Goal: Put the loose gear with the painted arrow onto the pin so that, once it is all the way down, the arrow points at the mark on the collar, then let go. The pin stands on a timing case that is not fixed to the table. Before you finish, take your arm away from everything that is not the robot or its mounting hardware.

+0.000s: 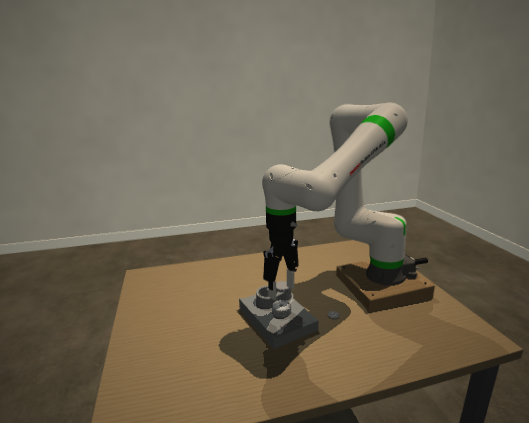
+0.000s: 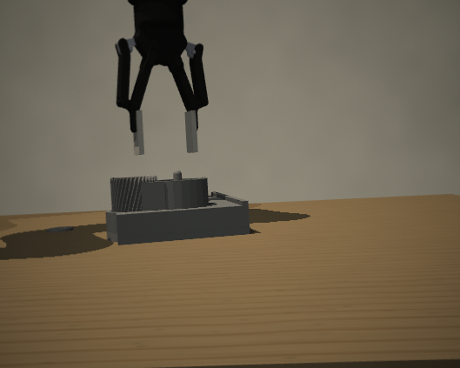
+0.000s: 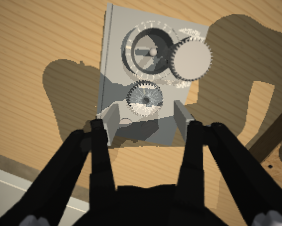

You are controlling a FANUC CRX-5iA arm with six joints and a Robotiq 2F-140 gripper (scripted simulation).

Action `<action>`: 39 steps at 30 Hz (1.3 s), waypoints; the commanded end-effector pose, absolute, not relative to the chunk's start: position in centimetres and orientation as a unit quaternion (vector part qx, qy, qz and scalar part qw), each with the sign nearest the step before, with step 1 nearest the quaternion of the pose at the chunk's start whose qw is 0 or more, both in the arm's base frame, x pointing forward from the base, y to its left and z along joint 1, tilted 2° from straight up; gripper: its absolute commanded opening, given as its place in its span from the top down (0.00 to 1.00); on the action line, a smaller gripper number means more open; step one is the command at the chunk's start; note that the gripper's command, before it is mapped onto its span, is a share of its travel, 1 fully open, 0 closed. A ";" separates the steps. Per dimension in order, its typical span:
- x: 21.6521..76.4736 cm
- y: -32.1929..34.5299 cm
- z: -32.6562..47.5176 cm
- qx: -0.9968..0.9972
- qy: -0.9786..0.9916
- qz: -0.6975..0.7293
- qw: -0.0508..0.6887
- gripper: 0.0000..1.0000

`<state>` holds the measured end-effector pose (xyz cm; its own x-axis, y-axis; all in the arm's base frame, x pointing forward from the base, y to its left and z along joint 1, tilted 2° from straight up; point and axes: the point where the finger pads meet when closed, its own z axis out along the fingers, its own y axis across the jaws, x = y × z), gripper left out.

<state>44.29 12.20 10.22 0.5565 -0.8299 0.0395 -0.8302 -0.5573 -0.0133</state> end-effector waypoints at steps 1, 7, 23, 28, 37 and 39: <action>44.3 12.2 10.0 0.882 -0.471 0.021 0.003 0.47; 44.3 12.2 9.4 0.882 -0.471 0.021 0.003 0.47; 44.4 12.1 7.8 0.882 -0.471 0.021 0.003 0.47; 44.4 12.1 7.3 0.882 -0.471 0.021 0.003 0.47; 44.5 12.1 7.0 0.882 -0.471 0.021 0.003 0.47; 44.5 12.1 6.9 0.882 -0.471 0.021 0.003 0.47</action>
<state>44.44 12.10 6.94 0.5564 -0.8300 0.0393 -0.8302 -0.5572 -0.0134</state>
